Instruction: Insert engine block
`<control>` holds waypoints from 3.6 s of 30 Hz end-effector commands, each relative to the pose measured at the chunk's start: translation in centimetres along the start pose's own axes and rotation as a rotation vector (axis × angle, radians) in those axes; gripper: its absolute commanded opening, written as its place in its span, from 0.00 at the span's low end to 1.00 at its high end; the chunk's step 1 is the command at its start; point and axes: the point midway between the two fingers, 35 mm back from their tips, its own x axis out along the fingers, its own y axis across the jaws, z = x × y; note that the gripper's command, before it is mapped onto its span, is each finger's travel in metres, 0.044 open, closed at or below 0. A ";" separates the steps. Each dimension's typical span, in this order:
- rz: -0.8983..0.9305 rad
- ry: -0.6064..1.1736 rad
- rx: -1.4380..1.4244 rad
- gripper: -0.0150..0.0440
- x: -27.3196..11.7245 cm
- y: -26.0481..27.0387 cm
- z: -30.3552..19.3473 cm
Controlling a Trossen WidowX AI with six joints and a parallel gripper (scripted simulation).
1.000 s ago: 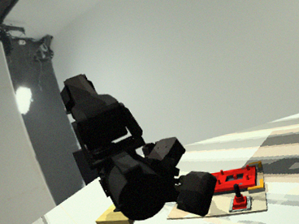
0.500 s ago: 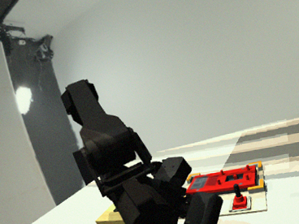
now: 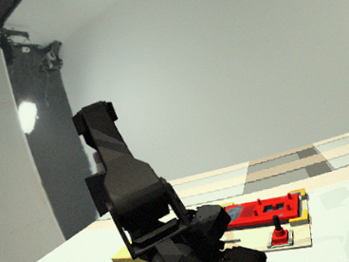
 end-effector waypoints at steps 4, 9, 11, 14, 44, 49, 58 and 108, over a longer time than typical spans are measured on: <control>0.000 -0.004 -0.003 0.25 0.3 0.0 -0.2; -0.001 -0.008 0.003 0.48 0.2 0.1 -0.1; -0.001 -0.008 0.003 0.57 0.2 0.1 -0.1; -0.001 -0.008 0.003 0.70 0.2 0.1 -0.1; -0.005 -0.005 0.003 1.00 -4.1 0.0 -0.4; -0.005 -0.005 0.003 1.00 -4.1 0.0 -0.4; -0.005 -0.005 0.003 1.00 -4.1 0.0 -0.4; -0.216 0.343 1.540 1.00 -3.3 0.5 1.0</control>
